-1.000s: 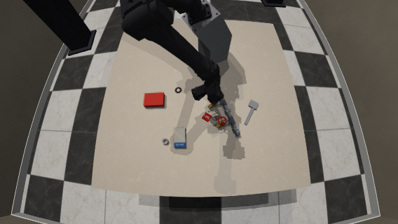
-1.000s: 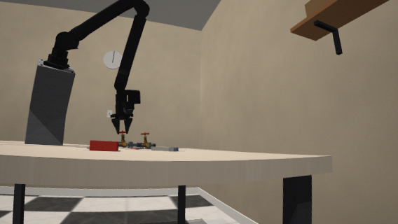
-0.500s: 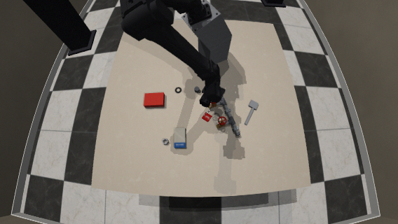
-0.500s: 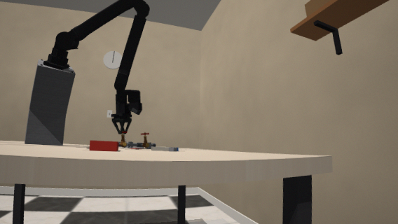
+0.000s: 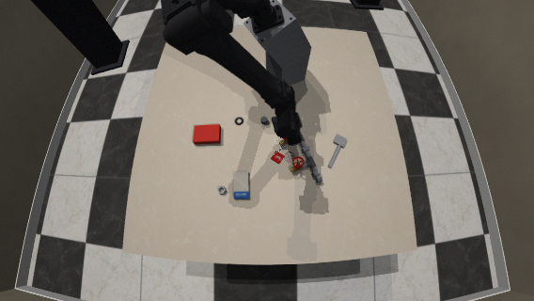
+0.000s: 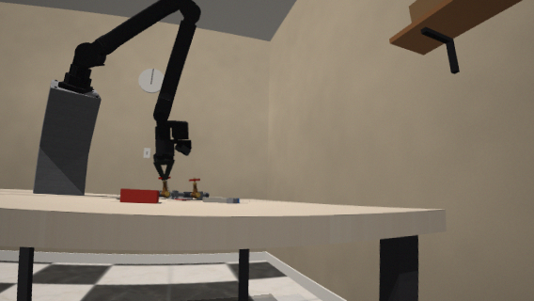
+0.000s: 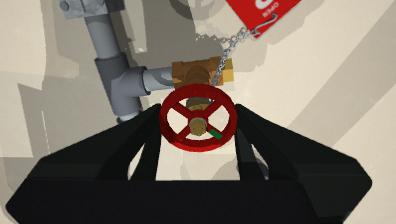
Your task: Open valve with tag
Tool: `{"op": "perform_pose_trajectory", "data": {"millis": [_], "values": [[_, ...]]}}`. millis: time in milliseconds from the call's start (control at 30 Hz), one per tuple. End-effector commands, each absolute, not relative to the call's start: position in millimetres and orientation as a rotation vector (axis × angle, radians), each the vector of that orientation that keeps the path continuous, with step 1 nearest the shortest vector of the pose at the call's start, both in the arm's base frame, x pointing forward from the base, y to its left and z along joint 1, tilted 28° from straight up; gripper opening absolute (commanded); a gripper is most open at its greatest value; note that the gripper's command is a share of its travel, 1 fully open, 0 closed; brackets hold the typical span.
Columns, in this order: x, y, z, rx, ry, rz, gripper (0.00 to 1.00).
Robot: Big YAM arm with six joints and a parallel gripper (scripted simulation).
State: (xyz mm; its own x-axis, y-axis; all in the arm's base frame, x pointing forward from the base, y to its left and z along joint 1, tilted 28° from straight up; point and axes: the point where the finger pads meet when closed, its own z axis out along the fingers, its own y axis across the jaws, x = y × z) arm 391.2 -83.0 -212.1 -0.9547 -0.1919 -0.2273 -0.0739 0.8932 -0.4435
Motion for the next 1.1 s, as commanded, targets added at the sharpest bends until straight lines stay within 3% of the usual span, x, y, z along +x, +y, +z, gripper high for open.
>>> {"op": "perform_pose_trajectory", "data": {"millis": [0,600,1067], "values": [[394.5,-81.9,-211.4,-0.703,2.767,-0.716,0.00],[392.4,-82.6,-211.8,-1.892,2.391,-0.822,0.00],[392.3,-82.8,-211.7,-2.008,2.324,-0.827,0.00]]}}
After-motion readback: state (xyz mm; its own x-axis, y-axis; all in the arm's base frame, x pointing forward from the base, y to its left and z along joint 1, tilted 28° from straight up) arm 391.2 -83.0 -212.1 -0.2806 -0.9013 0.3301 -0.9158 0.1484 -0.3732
